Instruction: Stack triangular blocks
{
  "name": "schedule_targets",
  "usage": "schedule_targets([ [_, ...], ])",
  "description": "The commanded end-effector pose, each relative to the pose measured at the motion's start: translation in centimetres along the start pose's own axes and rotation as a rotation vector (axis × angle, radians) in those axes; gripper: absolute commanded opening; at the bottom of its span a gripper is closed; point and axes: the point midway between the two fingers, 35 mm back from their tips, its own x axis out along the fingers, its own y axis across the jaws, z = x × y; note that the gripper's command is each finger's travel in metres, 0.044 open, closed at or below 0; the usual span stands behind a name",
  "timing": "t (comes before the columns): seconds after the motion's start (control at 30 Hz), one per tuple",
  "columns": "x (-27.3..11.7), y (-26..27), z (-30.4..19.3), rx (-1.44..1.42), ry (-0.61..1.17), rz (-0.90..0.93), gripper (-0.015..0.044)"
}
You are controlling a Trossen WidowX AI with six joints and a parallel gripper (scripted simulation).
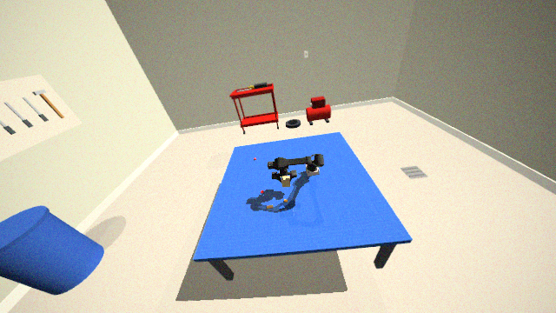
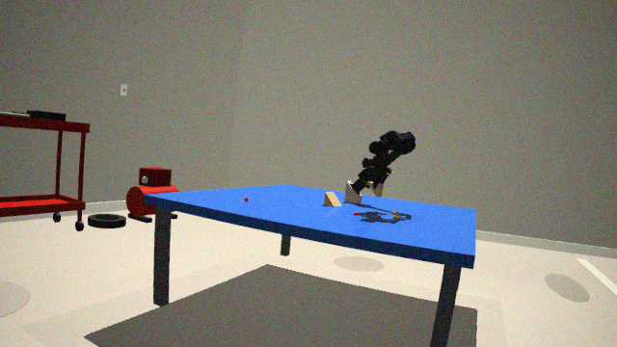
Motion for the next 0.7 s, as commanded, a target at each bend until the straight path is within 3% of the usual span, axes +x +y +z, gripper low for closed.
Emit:
schedule_targets([
  [0.0, -0.1, 0.2, 0.1, 0.126, 0.032, -0.005, 0.0],
  [0.37, -0.4, 0.5, 0.3, 0.245, 0.059, -0.005, 0.0],
  [0.67, -1.7, 2.8, 3.7, 0.248, 0.044, 0.003, 0.0],
])
